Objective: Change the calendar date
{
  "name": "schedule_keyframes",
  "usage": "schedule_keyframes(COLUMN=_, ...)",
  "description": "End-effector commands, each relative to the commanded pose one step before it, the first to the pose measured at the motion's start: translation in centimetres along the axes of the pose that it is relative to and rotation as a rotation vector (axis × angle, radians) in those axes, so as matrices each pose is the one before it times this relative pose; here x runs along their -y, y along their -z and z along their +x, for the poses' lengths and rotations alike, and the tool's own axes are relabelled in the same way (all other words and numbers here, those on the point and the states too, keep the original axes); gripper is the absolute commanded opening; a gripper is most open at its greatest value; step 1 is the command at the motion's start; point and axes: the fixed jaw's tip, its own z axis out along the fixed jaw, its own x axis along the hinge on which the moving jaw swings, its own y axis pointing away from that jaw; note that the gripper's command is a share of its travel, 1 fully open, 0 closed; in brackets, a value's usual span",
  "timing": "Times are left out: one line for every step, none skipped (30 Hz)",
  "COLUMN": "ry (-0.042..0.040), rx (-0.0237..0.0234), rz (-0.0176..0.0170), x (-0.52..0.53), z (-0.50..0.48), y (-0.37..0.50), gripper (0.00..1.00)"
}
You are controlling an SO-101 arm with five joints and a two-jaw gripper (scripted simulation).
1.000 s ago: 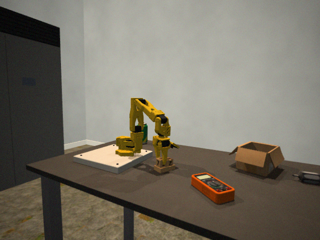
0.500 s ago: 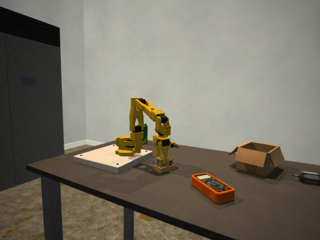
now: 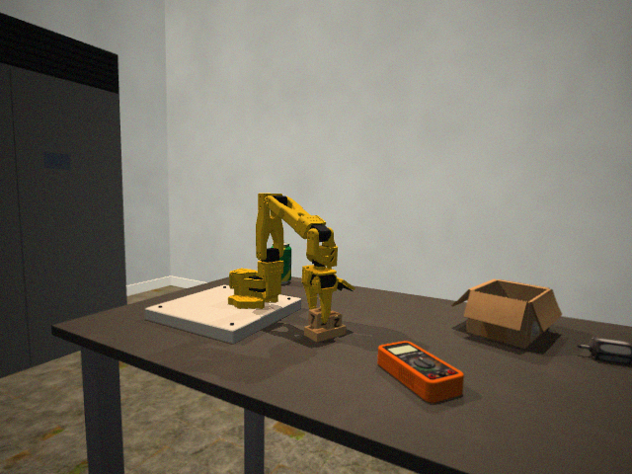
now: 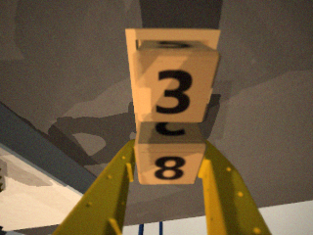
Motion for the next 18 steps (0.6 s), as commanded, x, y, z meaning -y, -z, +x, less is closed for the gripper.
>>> schedule_keyframes(ry=-0.00462, rx=0.00495, rz=0.01724, x=0.233, z=0.1154, y=0.437, gripper=0.0)
schedule_keyframes(ry=0.0, rx=0.0, rz=0.0, x=0.0, z=0.0, y=0.0, gripper=0.0)
schedule_keyframes(ry=0.0, rx=0.0, rz=0.0, x=0.0, z=0.0, y=0.0, gripper=0.0)
schedule_keyframes(ry=0.0, rx=-0.00001, rz=0.0, x=0.0, z=0.0004, y=0.0008, gripper=0.0)
schedule_keyframes(ry=0.0, rx=0.0, rz=0.0, x=0.0, z=0.0, y=0.0078, gripper=0.0)
schedule_keyframes(ry=0.0, rx=0.0, rz=0.0, x=0.0, z=-0.0001, y=0.0186, gripper=0.0)
schedule_keyframes(ry=0.0, rx=0.0, rz=0.0, x=0.0, z=-0.0001, y=0.0336, gripper=0.0)
schedule_keyframes(ry=0.0, rx=0.0, rz=0.0, x=0.001, z=-0.0001, y=0.0516, gripper=0.0)
schedule_keyframes(ry=0.0, rx=0.0, rz=0.0, x=0.0, z=-0.0002, y=0.0708, gripper=0.0)
schedule_keyframes(ry=0.0, rx=0.0, rz=0.0, x=0.0, z=0.0003, y=0.0912, gripper=0.0)
schedule_keyframes(ry=0.0, rx=0.0, rz=0.0, x=-0.001, z=0.0003, y=0.1116, gripper=0.0)
schedule_keyframes(ry=0.0, rx=0.0, rz=0.0, x=-0.002, z=0.0002, y=0.1308, gripper=0.0)
schedule_keyframes(ry=0.0, rx=0.0, rz=0.0, x=-0.004, z=0.0008, y=0.1489, gripper=0.0)
schedule_keyframes(ry=0.0, rx=0.0, rz=0.0, x=-0.006, z=0.0014, y=0.1651, gripper=0.0)
schedule_keyframes(ry=0.0, rx=0.0, rz=0.0, x=-0.01, z=0.002, y=0.1784, gripper=0.0)
schedule_keyframes(ry=0.0, rx=0.0, rz=0.0, x=-0.012, z=0.0019, y=0.1892, gripper=0.0)
schedule_keyframes(ry=0.0, rx=0.0, rz=0.0, x=-0.015, z=0.0031, y=0.1964, gripper=0.0)
schedule_keyframes(ry=0.0, rx=0.0, rz=0.0, x=-0.018, z=0.0037, y=0.2007, gripper=0.0)
